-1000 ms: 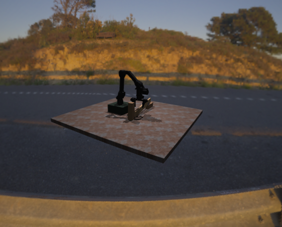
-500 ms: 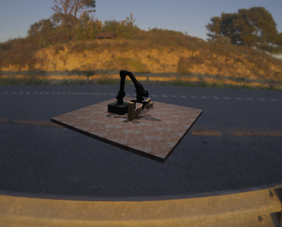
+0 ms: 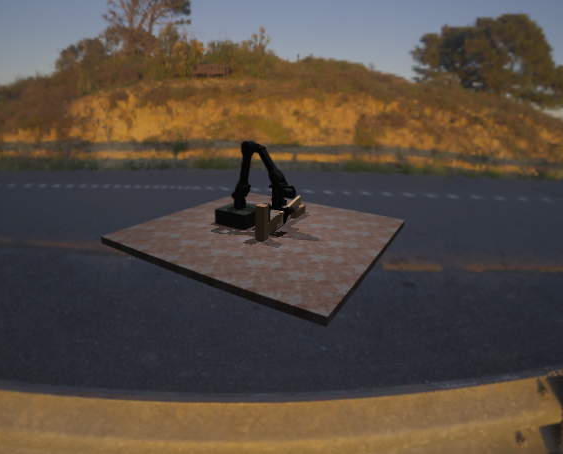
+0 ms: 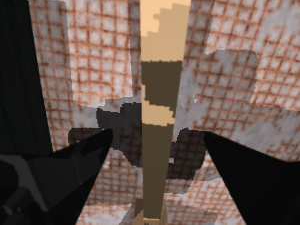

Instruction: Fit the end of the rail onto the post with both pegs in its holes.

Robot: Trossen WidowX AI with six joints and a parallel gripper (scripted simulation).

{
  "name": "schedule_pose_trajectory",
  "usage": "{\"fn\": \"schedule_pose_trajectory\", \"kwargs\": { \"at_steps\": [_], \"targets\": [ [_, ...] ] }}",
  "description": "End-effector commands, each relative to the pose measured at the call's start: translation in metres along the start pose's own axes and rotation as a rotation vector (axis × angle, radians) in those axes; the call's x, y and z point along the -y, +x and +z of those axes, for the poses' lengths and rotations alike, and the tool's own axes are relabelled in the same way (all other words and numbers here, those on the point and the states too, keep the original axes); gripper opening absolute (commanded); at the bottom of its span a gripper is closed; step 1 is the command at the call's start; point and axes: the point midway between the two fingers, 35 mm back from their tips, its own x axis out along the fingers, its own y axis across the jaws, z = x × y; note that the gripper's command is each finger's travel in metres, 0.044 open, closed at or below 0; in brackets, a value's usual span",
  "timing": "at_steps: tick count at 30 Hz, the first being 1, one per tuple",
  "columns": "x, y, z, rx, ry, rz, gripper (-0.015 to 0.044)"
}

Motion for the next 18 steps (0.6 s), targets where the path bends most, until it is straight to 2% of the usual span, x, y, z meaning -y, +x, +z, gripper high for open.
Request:
{"fn": "schedule_pose_trajectory", "kwargs": {
  "at_steps": [1,6,18],
  "targets": [
    [-0.0033,0.008,-0.0006,-0.002,-0.003,0.012,0.044],
    [-0.0043,0.0133,-0.0008,-0.002,-0.003,0.012,0.044],
    [-0.0043,0.0133,-0.0008,-0.002,-0.003,0.012,0.0125]
  ]
}}
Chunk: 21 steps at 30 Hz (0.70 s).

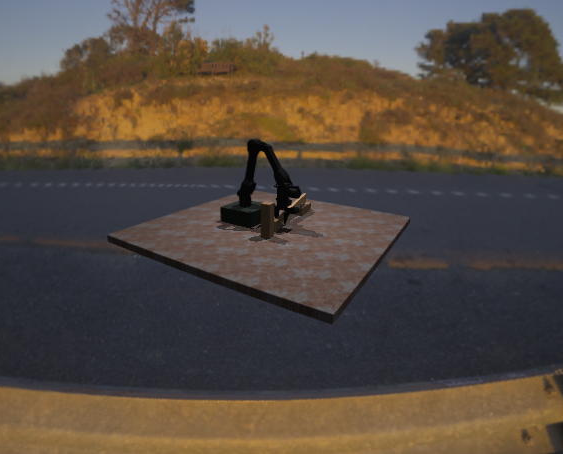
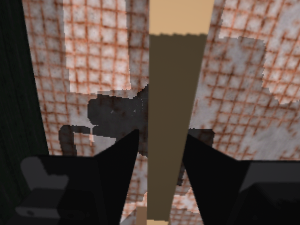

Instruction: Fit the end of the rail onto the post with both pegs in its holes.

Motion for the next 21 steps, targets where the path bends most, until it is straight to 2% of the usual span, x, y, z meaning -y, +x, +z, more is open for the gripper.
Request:
{"fn": "schedule_pose_trajectory", "kwargs": {
  "at_steps": [1,2,9,10,21],
  "targets": [
    [-0.0003,0.0007,-0.0005,-0.003,-0.003,0.002,0.0099],
    [-0.0003,0.0007,-0.0005,-0.003,-0.003,0.002,0.0073],
    [-0.0003,0.0007,-0.0005,-0.003,-0.003,0.002,0.0026],
    [-0.0003,0.0007,-0.0005,-0.003,-0.003,0.002,0.0],
    [-0.0003,0.0007,-0.0005,-0.003,-0.003,0.002,0.0]
  ]
}}
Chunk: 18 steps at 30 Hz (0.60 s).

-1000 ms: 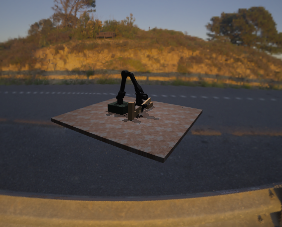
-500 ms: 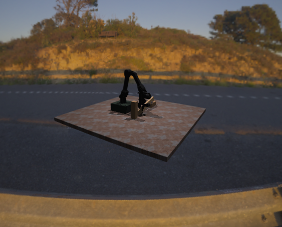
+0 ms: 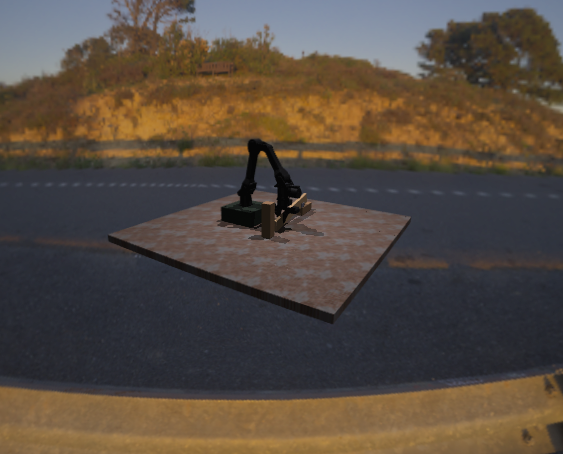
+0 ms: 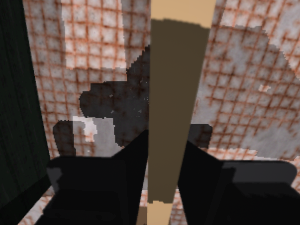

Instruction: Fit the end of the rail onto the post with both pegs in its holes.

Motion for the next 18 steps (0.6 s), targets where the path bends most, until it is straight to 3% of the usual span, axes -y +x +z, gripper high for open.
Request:
{"fn": "schedule_pose_trajectory", "kwargs": {
  "at_steps": [1,18],
  "targets": [
    [0.0,0.0,-0.0002,-0.003,-0.001,0.0,0.0],
    [0.0009,-0.0088,0.0001,-0.003,-0.001,0.0,0.0]
  ]
}}
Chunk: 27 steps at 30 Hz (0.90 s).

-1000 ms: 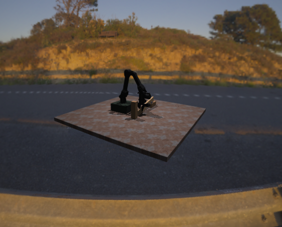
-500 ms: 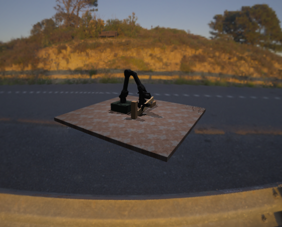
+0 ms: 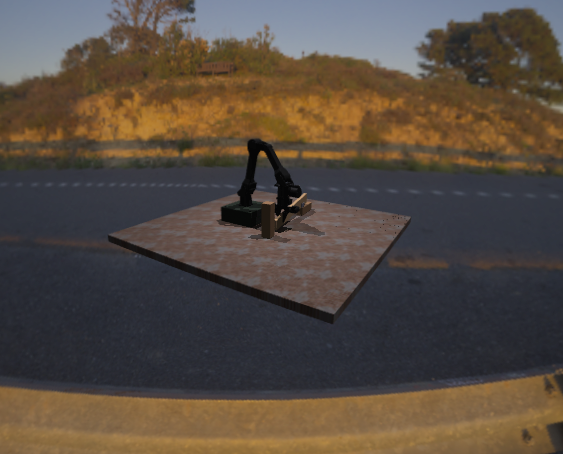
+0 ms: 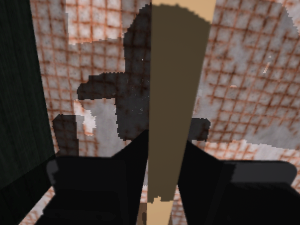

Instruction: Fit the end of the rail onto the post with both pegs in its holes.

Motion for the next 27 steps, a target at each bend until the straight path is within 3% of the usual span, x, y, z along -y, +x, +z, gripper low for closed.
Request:
{"fn": "schedule_pose_trajectory", "kwargs": {
  "at_steps": [1,27],
  "targets": [
    [0.002,-0.005,0.001,0.005,-0.001,-0.01,0.0],
    [0.005,-0.018,0.001,0.005,-0.001,-0.01,0.0]
  ]
}}
